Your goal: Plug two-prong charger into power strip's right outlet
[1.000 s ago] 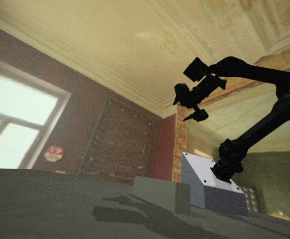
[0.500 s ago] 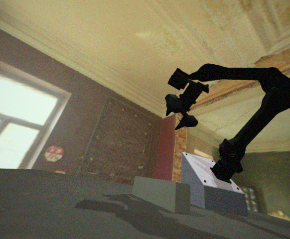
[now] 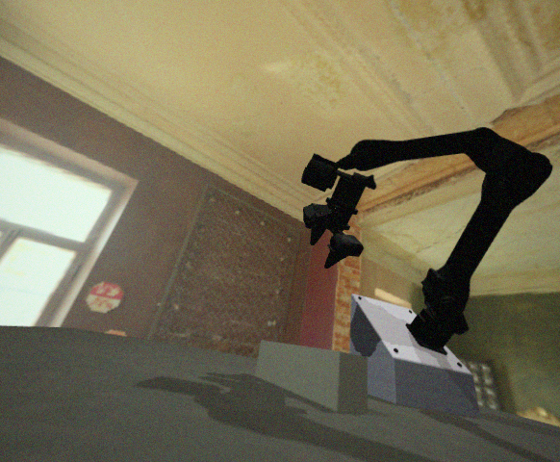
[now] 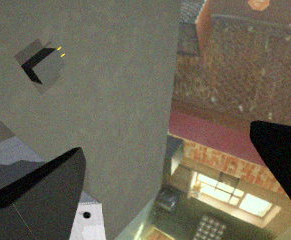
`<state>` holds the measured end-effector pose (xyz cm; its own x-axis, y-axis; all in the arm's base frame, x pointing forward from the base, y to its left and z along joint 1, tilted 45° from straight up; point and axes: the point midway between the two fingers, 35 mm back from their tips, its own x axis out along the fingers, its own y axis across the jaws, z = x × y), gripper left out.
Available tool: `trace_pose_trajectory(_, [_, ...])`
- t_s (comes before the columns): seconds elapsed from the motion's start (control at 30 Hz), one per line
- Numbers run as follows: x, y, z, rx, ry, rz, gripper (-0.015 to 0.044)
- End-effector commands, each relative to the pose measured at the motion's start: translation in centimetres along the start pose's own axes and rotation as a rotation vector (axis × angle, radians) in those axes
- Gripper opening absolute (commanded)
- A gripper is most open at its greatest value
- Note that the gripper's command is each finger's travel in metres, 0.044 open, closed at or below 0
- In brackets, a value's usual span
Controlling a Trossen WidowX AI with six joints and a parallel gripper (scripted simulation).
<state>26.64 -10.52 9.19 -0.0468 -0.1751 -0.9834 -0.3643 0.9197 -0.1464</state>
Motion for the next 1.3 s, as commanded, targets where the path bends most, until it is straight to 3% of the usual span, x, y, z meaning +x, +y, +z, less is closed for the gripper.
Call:
trace_pose_trajectory(0.0, [1.0, 0.1, 0.4, 0.056, -0.002, 0.051, 0.0440])
trace_pose_trajectory(1.27, [12.1, 4.5, 2.9, 0.636, 0.154, 0.605, 0.0440])
